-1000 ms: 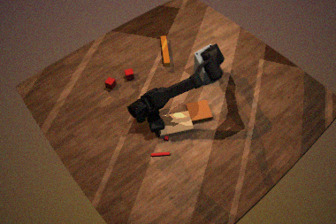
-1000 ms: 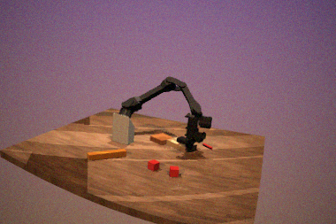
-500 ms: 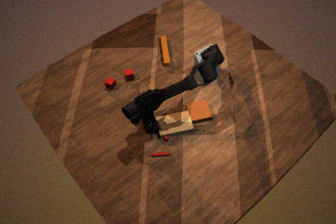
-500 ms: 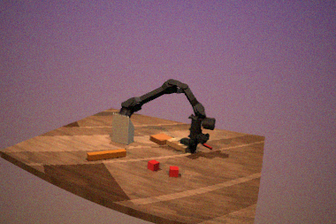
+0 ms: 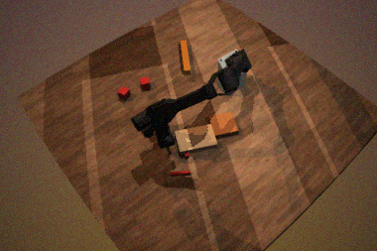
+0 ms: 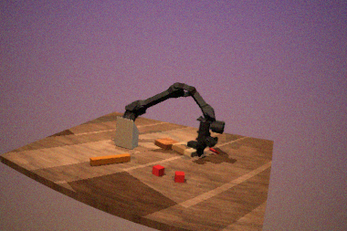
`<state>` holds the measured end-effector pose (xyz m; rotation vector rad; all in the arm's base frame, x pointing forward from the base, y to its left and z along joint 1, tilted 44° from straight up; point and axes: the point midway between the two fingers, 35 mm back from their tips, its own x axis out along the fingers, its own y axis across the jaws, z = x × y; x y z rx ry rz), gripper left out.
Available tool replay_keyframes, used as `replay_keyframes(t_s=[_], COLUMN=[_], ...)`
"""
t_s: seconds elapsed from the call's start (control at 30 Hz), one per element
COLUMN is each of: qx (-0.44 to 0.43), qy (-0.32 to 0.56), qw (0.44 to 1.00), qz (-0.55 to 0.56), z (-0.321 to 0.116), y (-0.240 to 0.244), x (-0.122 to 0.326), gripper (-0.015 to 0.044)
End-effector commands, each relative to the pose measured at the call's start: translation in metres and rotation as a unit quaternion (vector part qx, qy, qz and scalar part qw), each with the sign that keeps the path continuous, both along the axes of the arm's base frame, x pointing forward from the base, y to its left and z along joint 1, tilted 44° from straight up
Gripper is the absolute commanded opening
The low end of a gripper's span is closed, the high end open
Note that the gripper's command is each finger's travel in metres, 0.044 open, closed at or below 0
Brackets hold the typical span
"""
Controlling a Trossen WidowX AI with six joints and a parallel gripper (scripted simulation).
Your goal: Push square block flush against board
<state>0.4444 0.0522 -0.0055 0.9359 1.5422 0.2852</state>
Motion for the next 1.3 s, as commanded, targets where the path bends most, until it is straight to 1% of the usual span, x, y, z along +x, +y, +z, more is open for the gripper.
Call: replay_keyframes(t_s=[0.0,0.23,0.63,0.93,1.27], qx=[-0.001,-0.004,-0.024,-0.037,-0.048], qy=[-0.016,-0.024,-0.160,-0.258,-0.361], qw=[1.000,1.000,0.977,0.934,0.862], qz=[-0.005,-0.005,0.139,0.243,0.352], z=[0.030,0.029,0.062,0.086,0.111], y=[-0.028,-0.028,0.008,0.034,0.061], x=[0.002,0.003,-0.008,-0.021,-0.038], gripper=[0.0000,0.0000,0.0000,0.0000,0.0000])
